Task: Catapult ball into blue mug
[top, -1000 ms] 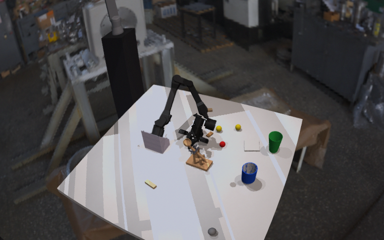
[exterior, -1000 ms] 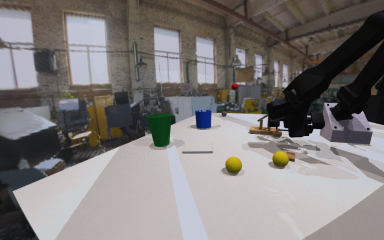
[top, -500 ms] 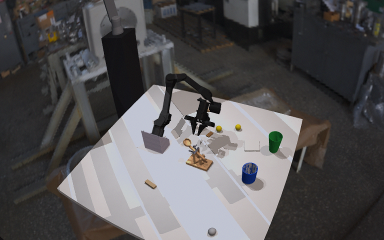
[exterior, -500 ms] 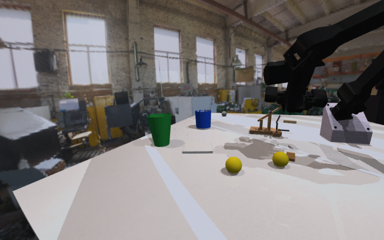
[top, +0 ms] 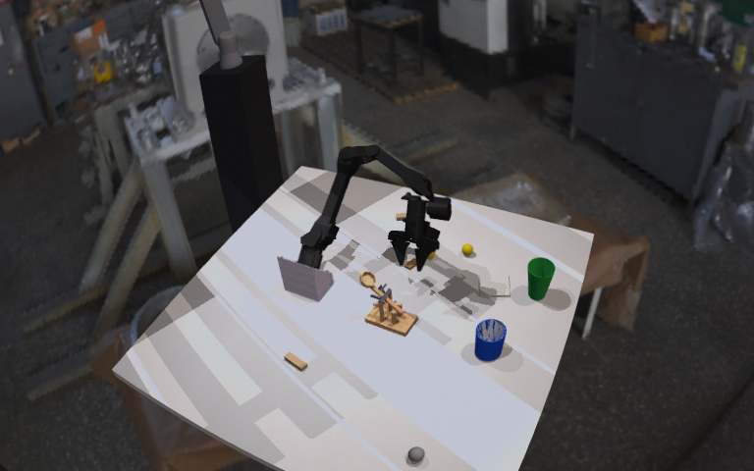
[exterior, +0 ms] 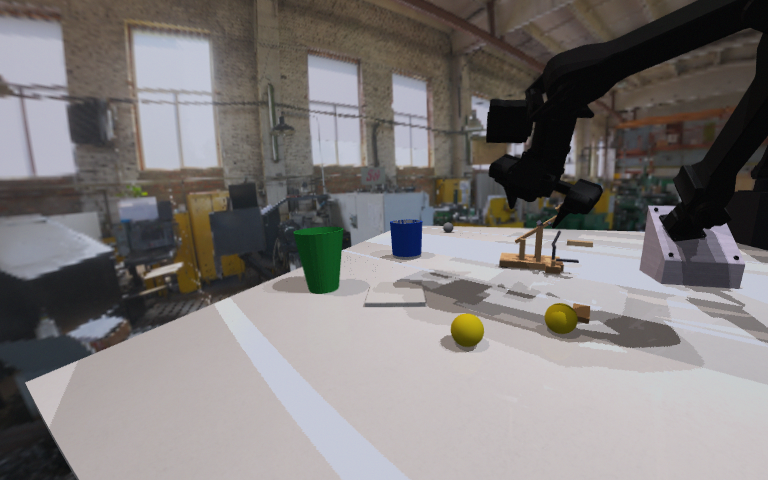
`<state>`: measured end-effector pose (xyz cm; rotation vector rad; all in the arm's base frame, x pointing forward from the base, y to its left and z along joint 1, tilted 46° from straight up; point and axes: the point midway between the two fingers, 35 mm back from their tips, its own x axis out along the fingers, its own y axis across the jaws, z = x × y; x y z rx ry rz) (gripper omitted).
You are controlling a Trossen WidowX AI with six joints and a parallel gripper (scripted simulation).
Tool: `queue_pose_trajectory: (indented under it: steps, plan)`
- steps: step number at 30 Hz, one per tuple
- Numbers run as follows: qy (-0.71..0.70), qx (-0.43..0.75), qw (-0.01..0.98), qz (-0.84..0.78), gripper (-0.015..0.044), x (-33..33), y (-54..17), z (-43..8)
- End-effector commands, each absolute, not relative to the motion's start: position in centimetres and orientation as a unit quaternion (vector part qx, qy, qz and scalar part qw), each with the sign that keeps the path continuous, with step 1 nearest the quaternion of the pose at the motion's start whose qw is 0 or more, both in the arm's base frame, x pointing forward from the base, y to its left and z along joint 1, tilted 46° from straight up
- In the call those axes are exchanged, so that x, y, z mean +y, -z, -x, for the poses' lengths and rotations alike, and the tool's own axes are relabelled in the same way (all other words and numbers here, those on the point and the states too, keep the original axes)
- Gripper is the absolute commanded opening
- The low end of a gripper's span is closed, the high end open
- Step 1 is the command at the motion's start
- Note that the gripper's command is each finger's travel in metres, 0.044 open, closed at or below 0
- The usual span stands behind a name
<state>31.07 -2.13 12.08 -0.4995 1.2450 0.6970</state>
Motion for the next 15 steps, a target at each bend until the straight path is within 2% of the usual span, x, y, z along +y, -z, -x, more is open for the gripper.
queue_pose_trajectory:
  steps: [1,15]
  plan:
    - [-0.291,0.561,0.755,0.178,0.044,-3.0,-12.3,-33.0]
    - [-0.192,0.526,0.828,-0.022,0.044,-8.1,-12.9,-39.9]
